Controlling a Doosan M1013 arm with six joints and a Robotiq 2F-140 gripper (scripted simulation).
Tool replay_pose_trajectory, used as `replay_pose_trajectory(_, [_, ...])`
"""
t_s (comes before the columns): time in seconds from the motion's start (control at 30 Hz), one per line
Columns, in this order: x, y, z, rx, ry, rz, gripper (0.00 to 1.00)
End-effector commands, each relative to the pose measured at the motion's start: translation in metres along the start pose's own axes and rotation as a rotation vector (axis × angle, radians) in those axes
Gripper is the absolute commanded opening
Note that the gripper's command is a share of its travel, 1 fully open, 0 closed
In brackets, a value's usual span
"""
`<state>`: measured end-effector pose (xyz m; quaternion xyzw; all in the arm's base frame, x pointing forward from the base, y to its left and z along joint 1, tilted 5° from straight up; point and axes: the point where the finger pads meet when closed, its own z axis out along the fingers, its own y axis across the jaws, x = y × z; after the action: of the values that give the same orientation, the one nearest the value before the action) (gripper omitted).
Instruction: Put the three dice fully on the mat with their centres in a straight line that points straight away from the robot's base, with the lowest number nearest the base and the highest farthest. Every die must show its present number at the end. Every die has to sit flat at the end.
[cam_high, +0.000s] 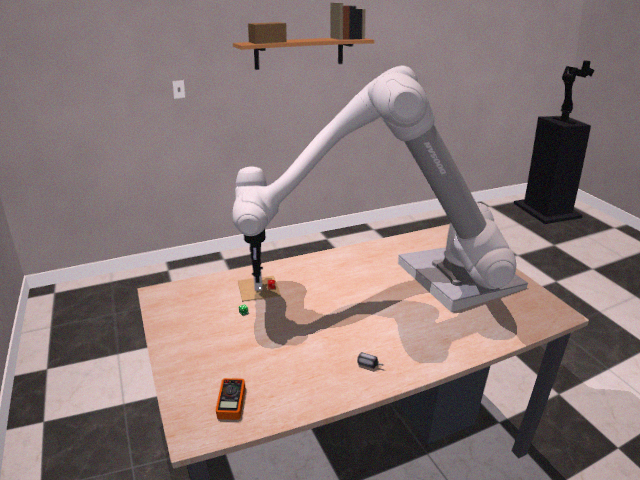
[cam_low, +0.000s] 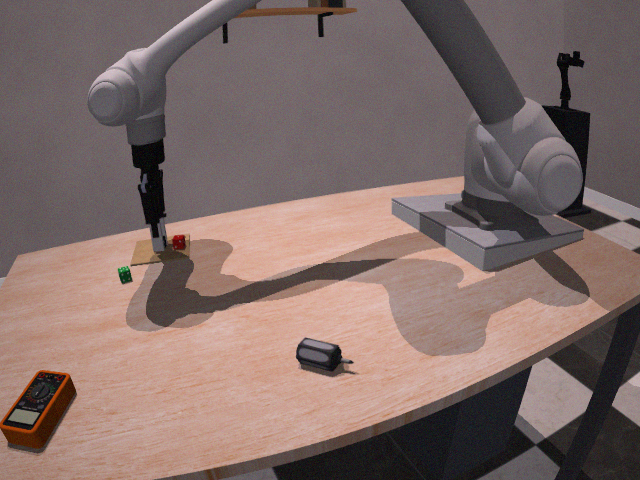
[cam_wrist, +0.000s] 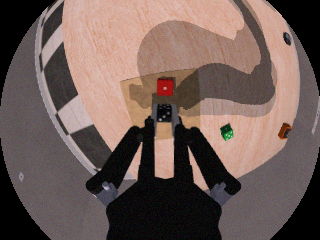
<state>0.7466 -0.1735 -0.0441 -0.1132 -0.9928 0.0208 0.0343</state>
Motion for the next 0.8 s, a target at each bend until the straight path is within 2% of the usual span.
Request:
replay_pose_trajectory(0.0, [-0.0005, 0.0001, -0.0010, 0.000, -0.002, 0.000, 0.21])
replay_pose_trajectory(0.77, [-0.0005, 0.0001, -0.0010, 0.000, -0.002, 0.000, 0.23])
